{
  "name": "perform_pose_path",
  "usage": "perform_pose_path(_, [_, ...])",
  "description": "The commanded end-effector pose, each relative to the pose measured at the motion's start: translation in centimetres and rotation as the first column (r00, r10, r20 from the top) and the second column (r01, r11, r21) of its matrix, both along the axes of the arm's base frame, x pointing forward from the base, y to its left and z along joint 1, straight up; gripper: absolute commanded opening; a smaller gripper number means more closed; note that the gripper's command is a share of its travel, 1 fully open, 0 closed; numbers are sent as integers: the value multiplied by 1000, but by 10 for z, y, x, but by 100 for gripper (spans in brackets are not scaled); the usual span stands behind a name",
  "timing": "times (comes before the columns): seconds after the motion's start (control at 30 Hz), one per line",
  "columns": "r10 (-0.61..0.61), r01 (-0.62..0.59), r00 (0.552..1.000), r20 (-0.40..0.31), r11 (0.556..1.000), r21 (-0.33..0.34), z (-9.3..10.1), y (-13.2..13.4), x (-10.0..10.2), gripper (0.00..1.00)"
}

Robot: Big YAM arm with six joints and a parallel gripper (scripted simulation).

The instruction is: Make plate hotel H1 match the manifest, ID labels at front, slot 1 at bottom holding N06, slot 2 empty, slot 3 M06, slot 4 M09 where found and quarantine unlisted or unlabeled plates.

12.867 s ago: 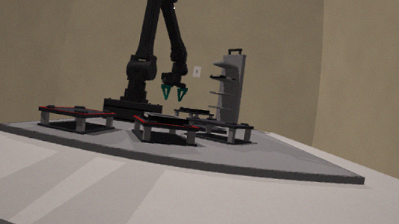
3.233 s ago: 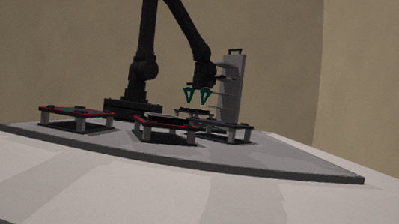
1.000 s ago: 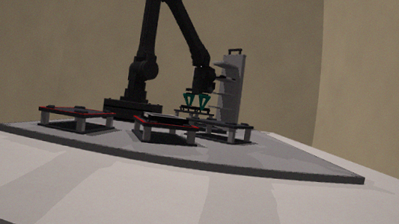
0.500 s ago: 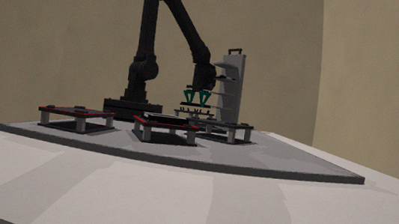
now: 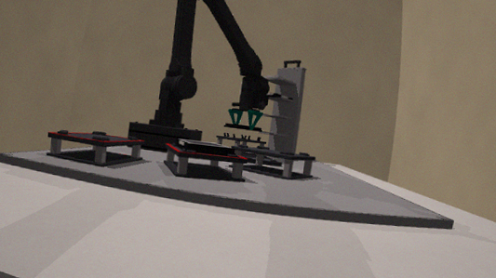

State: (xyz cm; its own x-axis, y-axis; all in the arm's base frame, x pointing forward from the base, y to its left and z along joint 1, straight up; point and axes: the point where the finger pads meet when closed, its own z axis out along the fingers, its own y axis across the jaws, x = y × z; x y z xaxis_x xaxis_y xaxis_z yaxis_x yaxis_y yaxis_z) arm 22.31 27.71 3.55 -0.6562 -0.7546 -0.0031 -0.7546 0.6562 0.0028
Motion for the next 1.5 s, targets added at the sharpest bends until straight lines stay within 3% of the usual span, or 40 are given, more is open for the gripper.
perform_pose_path(0.0, [-12, 10, 999, 40, 999, 50, 26, 19, 17, 86])
perform_pose_path(0.07, [-12, 10, 999, 40, 999, 50, 26, 19, 17, 86])
perform_pose_path(0.1, [-11, 11, 1000, 8, 1000, 9, 9, 7, 7, 86])
perform_pose_path(0.23, [-12, 9, 999, 45, 998, 56, 34, 19, 17, 86])
perform_pose_path(0.43, [-11, 10, 1000, 22, 1000, 27, 28, 9, 10, 86])
perform_pose_path(0.53, [-12, 9, 999, 43, 999, 53, 42, 18, 17, 86])
perform_pose_path(0.63, [-12, 9, 999, 43, 999, 53, 43, 18, 17, 86])
perform_pose_path(0.67, [-11, 11, 1000, 14, 1000, 17, 27, 10, 11, 86])
perform_pose_path(0.8, [-12, 9, 999, 45, 998, 56, 50, 18, 17, 86])
perform_pose_path(0.97, [-11, 10, 999, 30, 999, 37, 46, 15, 15, 86])
perform_pose_path(1.0, [-12, 9, 999, 44, 998, 54, 57, 16, 16, 86])
perform_pose_path(1.13, [-12, 9, 999, 47, 998, 59, 70, 17, 17, 86])
perform_pose_path(1.3, [-11, 10, 1000, 22, 1000, 28, 64, 13, 13, 86])
perform_pose_path(1.37, [-12, 9, 999, 48, 998, 59, 84, 17, 17, 86])
perform_pose_path(1.47, [-12, 9, 999, 48, 998, 60, 92, 16, 16, 86])
